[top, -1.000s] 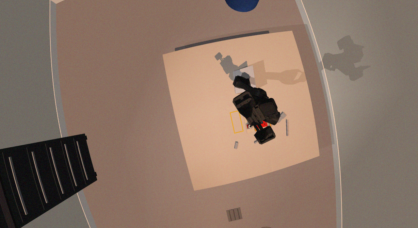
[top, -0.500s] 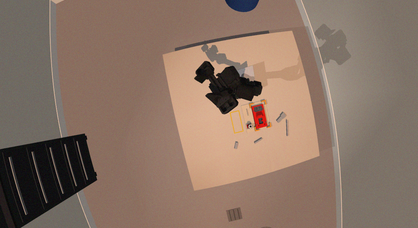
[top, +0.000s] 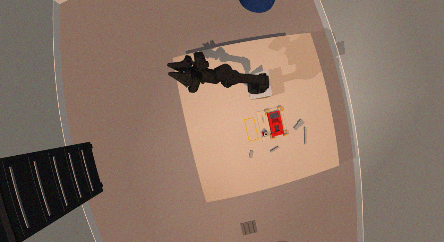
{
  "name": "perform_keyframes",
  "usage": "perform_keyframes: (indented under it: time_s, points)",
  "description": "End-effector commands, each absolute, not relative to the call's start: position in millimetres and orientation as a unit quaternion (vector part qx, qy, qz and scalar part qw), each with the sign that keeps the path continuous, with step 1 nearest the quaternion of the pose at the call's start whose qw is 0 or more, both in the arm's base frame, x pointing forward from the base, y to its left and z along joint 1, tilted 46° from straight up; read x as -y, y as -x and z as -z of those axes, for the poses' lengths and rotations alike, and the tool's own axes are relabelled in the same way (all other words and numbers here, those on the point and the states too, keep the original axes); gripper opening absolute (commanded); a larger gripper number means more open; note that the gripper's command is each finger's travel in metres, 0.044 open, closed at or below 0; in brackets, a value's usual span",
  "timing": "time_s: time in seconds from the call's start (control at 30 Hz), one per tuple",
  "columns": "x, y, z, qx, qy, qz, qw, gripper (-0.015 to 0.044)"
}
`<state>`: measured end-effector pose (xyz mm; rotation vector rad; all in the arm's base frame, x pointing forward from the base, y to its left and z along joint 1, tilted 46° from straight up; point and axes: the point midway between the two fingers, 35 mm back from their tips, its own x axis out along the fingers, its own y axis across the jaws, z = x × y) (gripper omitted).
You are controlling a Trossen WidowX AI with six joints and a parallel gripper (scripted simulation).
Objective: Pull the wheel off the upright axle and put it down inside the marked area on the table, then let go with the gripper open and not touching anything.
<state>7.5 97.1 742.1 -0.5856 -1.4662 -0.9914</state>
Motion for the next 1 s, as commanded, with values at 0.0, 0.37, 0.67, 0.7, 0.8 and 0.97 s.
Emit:
perform_keyframes:
  time_s: [0.0,0.37,0.67,0.7,0.8,0.97]
  points:
    - [-33,16,-740,0.62,0.177,0.46,0.61,0.03]
    - [118,21,-708,0.552,0.002,0.519,0.653,0.03]
    - [212,-24,-661,0.465,-0.114,0.536,0.696,0.03]
    - [219,-30,-656,0.455,-0.125,0.535,0.701,0.03]
    - [240,-51,-640,0.424,-0.154,0.534,0.715,0.03]
    - [271,-90,-608,0.36,-0.194,0.539,0.737,0.03]
